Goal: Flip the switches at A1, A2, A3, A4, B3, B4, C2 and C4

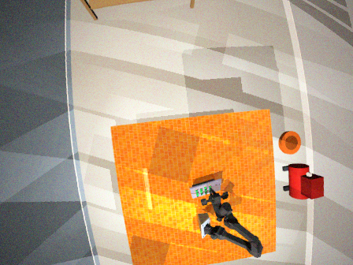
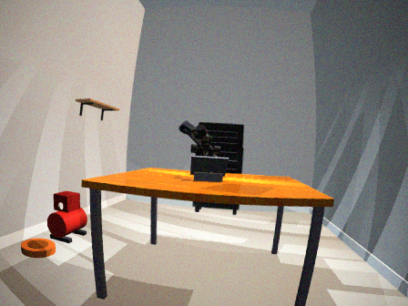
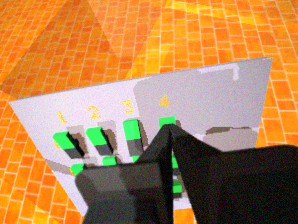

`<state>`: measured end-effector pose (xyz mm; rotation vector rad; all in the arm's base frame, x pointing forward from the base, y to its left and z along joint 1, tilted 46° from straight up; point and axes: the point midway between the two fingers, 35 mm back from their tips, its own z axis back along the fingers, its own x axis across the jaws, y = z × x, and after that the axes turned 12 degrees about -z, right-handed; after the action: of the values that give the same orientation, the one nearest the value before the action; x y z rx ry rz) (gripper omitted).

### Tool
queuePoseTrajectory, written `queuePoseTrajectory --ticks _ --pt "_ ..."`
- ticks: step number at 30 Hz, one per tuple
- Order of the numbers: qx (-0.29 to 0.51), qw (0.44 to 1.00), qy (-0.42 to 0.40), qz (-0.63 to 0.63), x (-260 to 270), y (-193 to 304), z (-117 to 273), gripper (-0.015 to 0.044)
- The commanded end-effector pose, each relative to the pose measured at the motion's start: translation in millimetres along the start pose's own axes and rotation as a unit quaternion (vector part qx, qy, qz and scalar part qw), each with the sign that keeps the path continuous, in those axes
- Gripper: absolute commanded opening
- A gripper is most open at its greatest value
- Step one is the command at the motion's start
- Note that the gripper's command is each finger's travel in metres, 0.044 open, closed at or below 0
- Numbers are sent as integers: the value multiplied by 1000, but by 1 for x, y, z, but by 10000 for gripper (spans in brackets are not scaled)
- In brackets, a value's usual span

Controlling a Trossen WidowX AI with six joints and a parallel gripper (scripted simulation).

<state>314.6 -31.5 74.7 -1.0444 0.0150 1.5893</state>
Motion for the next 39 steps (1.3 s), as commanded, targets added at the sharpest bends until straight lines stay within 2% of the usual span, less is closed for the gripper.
queuePoseTrajectory --ticks 1,27,29,34,39 --pt "-1 1000 -2 1 1 0 -1 0" --pt "-1 1000 -2 1 1 -1 -4 0" --pt "-1 1000 -1 0 1 -1 5 0" --pt "-12 1000 -5 1 1 2 59 0" --pt "-12 1000 -6 2 1 4 61 0"
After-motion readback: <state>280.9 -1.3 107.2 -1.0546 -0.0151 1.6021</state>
